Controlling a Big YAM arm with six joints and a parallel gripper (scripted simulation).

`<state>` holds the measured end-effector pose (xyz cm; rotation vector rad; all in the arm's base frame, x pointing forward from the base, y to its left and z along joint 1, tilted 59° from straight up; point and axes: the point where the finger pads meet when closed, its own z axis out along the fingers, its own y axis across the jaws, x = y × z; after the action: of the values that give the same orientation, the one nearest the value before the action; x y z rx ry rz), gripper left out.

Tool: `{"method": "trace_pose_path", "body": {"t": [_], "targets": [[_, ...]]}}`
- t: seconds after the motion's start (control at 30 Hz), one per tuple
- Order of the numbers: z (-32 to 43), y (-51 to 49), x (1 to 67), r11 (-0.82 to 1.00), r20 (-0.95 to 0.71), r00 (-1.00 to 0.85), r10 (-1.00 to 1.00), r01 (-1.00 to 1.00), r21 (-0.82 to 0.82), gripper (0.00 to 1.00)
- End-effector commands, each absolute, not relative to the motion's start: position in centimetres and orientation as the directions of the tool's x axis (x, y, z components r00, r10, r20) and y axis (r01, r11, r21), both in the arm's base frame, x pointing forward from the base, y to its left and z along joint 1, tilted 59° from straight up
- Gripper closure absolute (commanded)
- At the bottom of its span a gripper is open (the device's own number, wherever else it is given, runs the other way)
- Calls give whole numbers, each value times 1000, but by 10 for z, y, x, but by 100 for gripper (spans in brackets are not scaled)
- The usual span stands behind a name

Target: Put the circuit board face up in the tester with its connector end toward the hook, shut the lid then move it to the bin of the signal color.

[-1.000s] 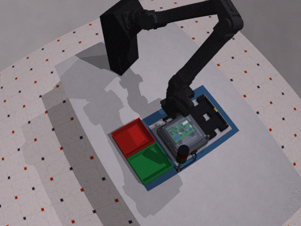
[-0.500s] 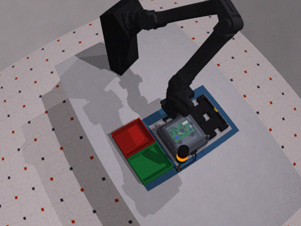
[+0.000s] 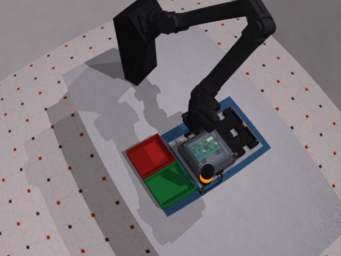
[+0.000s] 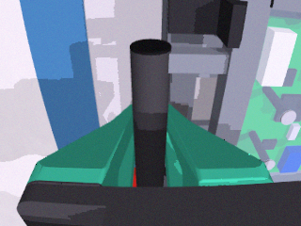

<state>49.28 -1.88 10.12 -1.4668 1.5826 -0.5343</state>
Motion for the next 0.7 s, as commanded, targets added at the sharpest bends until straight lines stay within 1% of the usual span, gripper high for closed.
{"method": "trace_pose_path", "body": {"t": [0.0,0.37,0.4,0.53,0.57,0.67], "targets": [[95,-9,505,201,-312,104,-944,-569,-797,100],[95,-9,505,201,-312,104,-944,-569,-797,100],[95,-9,505,201,-312,104,-944,-569,-797,52],[95,-9,505,200,-312,106,-944,-570,-797,52],[112,-9,506,196,-304,117,-945,-542,-817,52],[109,-9,504,197,-307,114,-945,-553,-810,52]]}}
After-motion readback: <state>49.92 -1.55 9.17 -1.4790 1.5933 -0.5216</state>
